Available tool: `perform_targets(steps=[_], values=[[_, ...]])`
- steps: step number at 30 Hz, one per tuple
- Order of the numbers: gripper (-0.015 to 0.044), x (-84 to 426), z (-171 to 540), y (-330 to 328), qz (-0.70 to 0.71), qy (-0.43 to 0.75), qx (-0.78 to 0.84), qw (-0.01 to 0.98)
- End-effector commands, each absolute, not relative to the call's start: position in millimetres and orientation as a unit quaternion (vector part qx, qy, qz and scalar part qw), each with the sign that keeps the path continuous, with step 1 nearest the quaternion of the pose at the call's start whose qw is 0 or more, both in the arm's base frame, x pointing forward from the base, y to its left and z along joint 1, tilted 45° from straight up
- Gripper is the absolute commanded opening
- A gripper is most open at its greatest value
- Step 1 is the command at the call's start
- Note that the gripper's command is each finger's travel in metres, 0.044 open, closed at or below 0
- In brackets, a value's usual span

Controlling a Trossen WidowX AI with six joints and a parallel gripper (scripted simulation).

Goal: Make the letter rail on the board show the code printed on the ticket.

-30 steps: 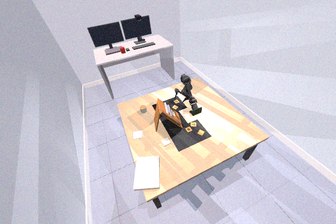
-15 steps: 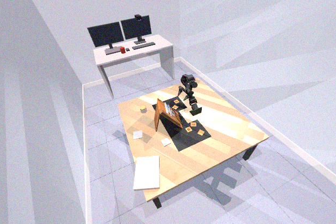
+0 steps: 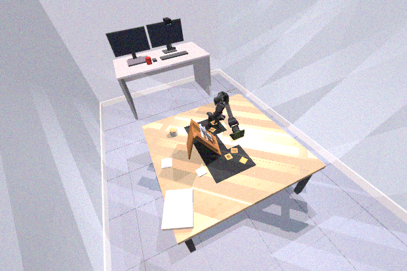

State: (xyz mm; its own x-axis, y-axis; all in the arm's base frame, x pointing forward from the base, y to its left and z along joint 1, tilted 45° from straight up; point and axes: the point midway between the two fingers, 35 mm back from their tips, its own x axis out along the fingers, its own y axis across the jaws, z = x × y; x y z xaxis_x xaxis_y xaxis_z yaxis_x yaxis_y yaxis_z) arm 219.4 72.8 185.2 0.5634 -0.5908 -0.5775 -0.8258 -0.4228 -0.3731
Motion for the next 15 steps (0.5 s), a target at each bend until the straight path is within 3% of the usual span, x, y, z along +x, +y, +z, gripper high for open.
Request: perform_targets(steps=[1, 15], values=[[0.034, 221.5, 181.7, 35.5, 0.213, 0.472, -0.81, 0.275], [0.034, 183.7, 172.2, -100.6, 0.375, 0.58, -0.71, 0.137]])
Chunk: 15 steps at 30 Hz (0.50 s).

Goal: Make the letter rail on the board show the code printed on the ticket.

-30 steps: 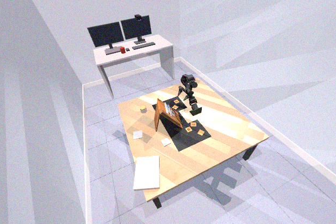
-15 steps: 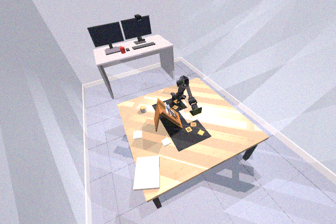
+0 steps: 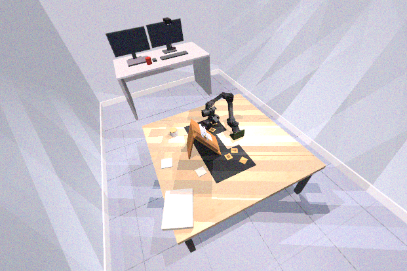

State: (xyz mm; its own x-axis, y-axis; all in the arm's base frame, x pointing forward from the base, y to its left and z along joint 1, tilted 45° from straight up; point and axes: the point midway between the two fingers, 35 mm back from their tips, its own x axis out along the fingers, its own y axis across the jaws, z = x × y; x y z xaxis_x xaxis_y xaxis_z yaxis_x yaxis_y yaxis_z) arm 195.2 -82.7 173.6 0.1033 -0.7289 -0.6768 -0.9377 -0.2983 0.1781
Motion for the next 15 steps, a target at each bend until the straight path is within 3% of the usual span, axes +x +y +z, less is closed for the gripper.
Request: perform_targets(steps=[1, 15], values=[[0.034, 178.5, 171.8, -108.4, 0.387, 0.583, -0.702, 0.131], [0.034, 172.5, 156.3, -128.9, 0.405, 0.586, -0.691, 0.124]])
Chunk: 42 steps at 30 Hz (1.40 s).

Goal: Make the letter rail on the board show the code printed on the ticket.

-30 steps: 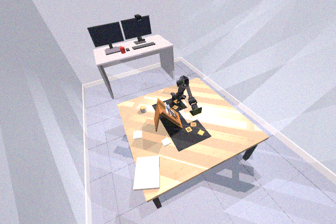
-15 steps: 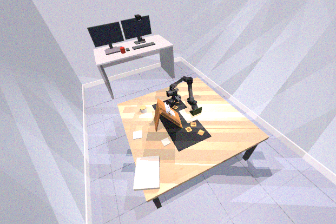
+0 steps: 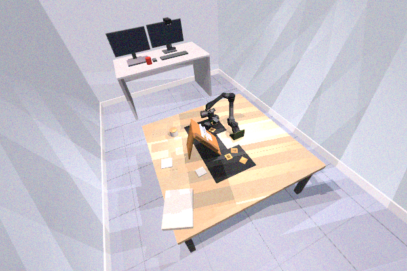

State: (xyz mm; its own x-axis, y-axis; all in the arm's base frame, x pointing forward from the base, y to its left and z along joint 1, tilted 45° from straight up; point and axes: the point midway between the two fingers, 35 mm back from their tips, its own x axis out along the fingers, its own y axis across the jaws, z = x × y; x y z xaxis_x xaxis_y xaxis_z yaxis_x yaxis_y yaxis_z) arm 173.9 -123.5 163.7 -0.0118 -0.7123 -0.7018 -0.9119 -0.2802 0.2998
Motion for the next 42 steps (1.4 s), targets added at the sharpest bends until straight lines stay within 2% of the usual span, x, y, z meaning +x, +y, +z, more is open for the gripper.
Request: perform_targets(steps=[1, 31, 32, 42], values=[[0.034, 172.8, 152.0, -132.9, 0.405, 0.586, -0.691, 0.124], [0.034, 171.6, 131.3, -153.0, 0.404, 0.587, -0.691, 0.123], [0.0314, 171.6, 131.3, -153.0, 0.404, 0.587, -0.691, 0.123], [0.0247, 171.2, 131.4, -153.1, 0.404, 0.587, -0.691, 0.123]])
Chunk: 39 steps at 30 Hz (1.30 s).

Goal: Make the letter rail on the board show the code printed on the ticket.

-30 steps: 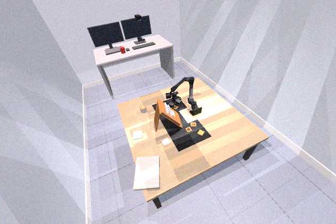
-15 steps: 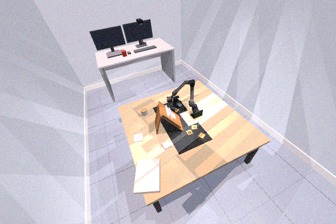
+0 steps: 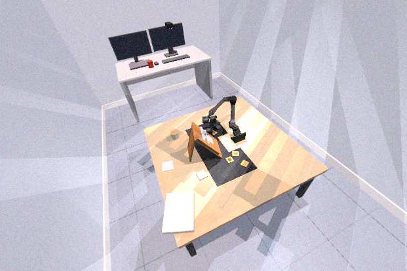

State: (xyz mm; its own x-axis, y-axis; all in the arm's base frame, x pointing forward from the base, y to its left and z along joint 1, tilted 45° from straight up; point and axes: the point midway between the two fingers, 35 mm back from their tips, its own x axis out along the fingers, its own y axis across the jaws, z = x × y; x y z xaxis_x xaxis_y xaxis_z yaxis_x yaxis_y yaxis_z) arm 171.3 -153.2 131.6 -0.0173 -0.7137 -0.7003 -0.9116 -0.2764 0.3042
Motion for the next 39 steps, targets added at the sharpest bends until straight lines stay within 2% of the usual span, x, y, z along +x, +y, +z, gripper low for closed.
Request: perform_targets(steps=[1, 2, 11, 39], values=[[0.024, 171.2, 131.4, -153.1, 0.404, 0.587, -0.691, 0.123], [0.0234, 171.0, 131.4, -153.1, 0.404, 0.587, -0.691, 0.123], [0.0, 170.4, 135.3, -147.5, 0.404, 0.587, -0.691, 0.123], [0.0, 168.9, 143.3, -130.7, 0.405, 0.587, -0.691, 0.123]])
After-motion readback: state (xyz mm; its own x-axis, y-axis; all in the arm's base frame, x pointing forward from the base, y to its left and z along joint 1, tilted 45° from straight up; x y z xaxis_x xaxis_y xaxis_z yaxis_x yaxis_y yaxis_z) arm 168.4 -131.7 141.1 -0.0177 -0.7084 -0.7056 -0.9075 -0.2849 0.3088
